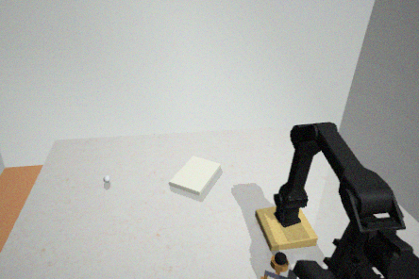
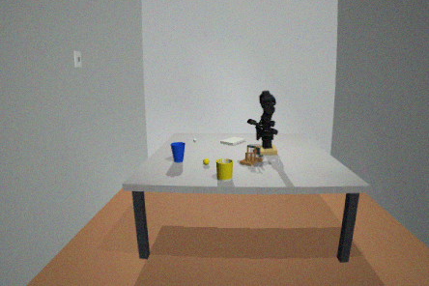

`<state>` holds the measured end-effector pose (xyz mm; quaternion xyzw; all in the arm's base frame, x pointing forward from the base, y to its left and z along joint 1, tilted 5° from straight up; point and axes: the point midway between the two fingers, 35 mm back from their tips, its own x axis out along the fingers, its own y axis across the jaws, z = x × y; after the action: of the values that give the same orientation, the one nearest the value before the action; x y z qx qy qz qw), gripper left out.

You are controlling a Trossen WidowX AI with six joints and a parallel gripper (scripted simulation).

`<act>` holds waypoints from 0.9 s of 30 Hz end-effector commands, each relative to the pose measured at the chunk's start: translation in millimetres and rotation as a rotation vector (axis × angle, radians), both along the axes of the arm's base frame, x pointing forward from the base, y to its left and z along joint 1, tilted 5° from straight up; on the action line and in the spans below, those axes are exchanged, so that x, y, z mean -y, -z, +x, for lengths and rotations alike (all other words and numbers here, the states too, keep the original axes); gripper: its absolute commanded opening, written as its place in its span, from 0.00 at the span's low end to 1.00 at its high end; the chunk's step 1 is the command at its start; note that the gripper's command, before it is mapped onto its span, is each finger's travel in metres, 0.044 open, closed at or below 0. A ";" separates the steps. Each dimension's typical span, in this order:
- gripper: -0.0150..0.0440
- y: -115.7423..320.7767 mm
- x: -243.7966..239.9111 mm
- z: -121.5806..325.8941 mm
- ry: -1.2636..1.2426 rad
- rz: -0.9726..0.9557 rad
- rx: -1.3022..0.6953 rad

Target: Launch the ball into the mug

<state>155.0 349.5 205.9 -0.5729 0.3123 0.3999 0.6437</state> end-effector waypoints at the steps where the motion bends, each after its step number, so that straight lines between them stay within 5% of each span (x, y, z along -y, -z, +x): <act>1: 0.25 12.6 12.8 -15.3 -0.085 -0.106 0.021; 27: 0.25 59.2 104.6 -83.2 -0.665 -0.730 0.191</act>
<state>76.2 258.2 152.0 -0.8406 0.1892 0.4012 0.3107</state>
